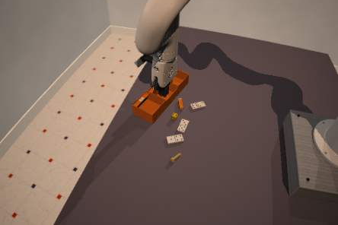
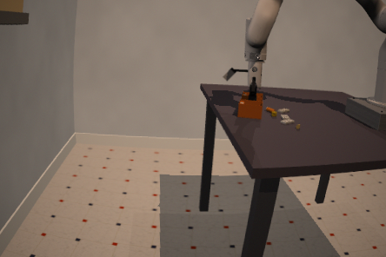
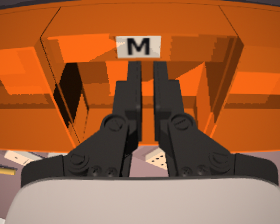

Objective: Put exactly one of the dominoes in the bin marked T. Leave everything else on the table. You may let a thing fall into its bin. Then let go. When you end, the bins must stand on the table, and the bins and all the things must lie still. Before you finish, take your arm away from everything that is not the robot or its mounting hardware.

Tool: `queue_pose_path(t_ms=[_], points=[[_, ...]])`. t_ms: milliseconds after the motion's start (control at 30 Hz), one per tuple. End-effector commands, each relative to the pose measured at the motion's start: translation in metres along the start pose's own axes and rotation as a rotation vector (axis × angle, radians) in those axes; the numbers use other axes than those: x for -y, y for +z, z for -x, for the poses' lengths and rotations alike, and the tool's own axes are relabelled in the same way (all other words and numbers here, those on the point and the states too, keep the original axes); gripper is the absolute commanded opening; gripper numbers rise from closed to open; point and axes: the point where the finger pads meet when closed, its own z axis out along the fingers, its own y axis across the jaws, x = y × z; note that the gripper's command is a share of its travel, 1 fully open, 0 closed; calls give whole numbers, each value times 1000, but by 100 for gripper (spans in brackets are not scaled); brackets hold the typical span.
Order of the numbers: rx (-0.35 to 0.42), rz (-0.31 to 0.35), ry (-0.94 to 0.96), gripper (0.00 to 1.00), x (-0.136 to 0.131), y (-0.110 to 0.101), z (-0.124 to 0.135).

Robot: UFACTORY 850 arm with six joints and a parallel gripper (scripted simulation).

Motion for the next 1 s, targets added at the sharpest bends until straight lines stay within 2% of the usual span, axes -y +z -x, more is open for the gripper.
queue_pose_path(t_ms=[0,833,967], points=[[-2,0,0,7,0,-1,-1],[-2,0,0,7,0,-1,-1],[-2,0,0,7,0,-6,-1]])
